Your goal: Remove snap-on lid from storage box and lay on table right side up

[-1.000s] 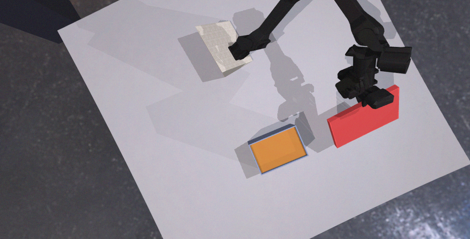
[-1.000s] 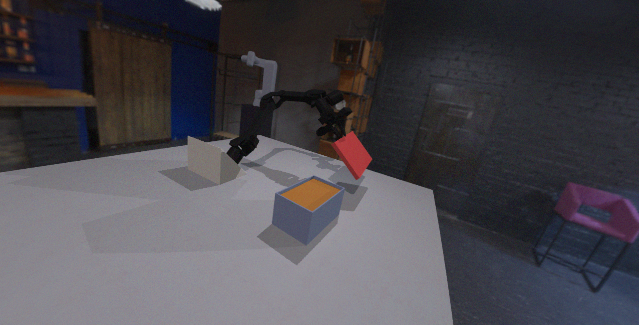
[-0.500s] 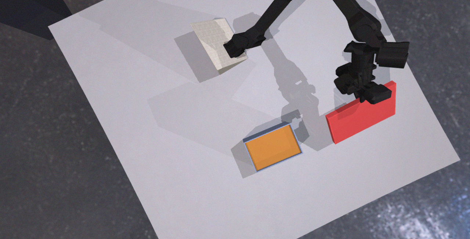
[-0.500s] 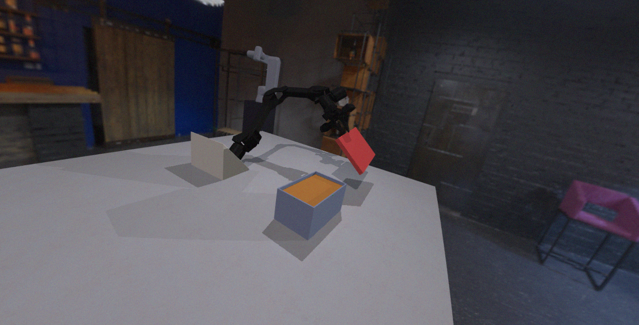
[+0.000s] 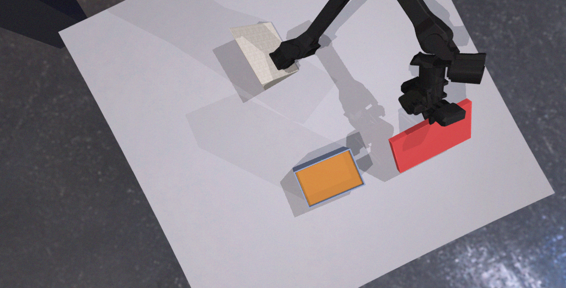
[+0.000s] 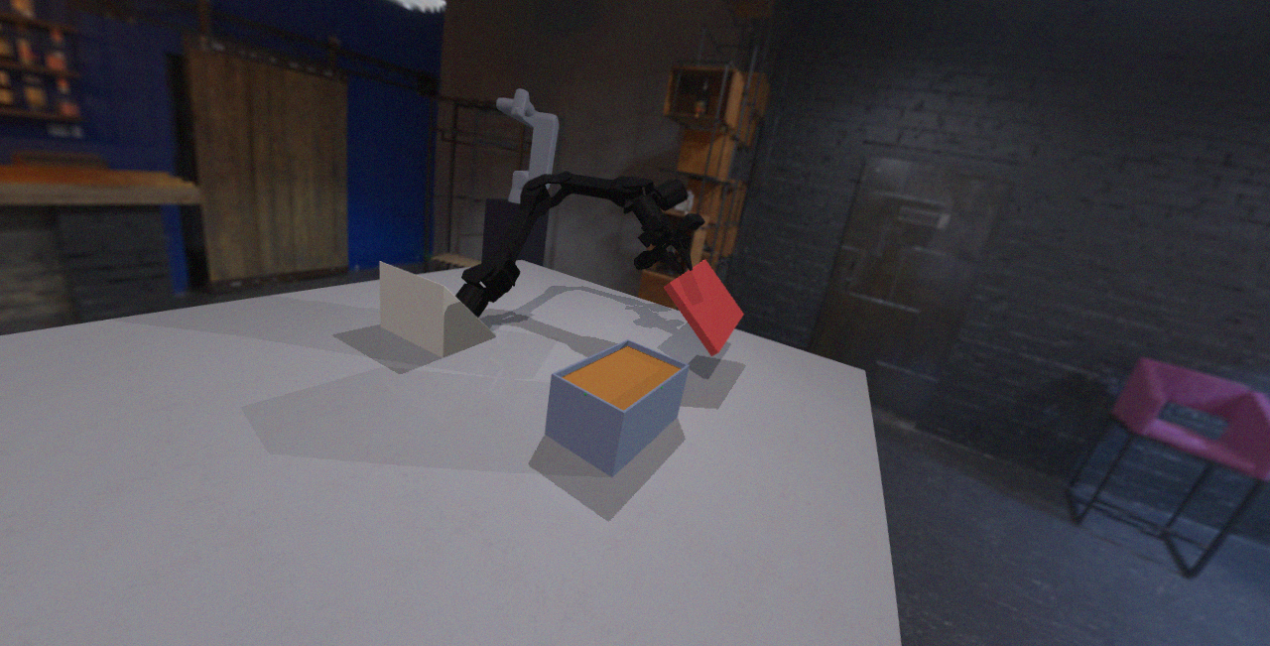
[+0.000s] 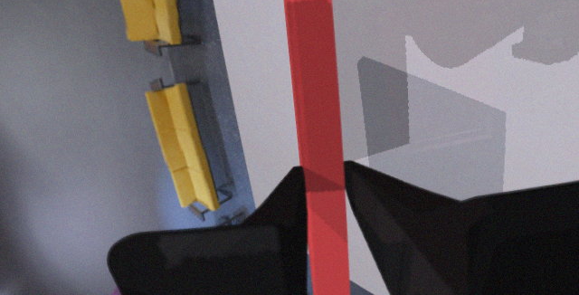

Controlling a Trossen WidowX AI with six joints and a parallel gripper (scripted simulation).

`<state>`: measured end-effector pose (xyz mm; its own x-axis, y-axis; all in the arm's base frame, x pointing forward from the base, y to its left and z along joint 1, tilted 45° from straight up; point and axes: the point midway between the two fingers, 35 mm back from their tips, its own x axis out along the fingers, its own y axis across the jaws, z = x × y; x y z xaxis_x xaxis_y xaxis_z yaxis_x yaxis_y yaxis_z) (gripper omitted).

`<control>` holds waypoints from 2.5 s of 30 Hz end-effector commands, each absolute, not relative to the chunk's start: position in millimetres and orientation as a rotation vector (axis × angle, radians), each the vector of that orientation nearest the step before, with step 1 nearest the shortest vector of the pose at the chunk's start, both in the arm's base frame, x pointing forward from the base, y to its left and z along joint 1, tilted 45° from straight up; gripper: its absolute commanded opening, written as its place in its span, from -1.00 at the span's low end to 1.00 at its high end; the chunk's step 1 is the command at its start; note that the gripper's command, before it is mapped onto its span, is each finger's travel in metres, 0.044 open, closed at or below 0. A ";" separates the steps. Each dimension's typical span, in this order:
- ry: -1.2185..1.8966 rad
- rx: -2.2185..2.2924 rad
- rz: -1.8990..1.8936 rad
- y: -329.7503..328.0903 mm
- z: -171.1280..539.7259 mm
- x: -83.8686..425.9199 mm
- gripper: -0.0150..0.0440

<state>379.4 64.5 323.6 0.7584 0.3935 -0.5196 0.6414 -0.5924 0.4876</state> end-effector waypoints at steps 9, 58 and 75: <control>0.749 2.278 -0.470 68.6 318.8 379.1 -0.49; 0.749 2.280 -0.468 96.1 291.7 379.4 -0.49; 0.749 2.281 -0.468 105.6 282.3 379.5 -0.49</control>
<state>378.5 106.5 283.7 0.7614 0.3951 -0.5141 0.6387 -0.5930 0.4903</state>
